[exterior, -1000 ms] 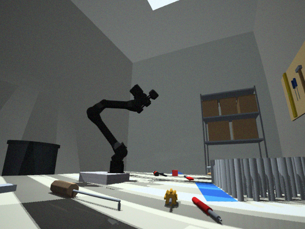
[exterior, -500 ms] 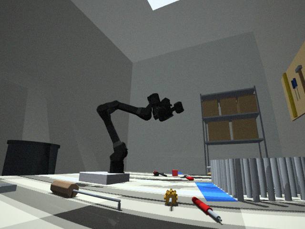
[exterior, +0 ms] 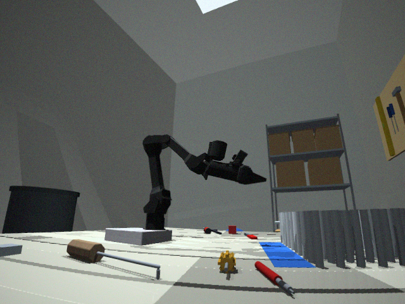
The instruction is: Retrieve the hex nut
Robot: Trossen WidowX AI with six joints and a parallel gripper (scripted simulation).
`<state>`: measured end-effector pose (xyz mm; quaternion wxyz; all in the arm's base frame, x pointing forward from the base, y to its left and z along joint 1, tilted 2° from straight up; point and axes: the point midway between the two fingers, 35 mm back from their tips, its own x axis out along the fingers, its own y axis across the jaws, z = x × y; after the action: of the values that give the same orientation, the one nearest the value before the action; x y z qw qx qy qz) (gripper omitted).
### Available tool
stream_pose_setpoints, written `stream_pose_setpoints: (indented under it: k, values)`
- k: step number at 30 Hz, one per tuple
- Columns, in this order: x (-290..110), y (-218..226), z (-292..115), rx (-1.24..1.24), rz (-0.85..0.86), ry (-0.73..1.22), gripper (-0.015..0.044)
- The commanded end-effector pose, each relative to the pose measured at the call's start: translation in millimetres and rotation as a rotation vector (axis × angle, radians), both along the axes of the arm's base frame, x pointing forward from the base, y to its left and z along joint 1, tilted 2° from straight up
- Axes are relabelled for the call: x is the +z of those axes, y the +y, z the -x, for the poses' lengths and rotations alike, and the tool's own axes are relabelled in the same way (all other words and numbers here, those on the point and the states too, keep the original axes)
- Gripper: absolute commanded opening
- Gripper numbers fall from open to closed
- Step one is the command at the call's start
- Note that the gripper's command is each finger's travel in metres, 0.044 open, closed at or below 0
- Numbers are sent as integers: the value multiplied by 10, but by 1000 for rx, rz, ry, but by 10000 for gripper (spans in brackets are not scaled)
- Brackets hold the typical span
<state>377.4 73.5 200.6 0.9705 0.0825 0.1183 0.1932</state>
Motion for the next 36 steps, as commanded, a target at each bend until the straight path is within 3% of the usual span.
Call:
stream_pose_setpoints:
  k: [1,4,36]
  values:
    - [-529,-515,-19,-207,3,154,440]
    - [-706,-698,7,-279,6,206,440]
    - [-706,-698,7,-279,6,206,440]
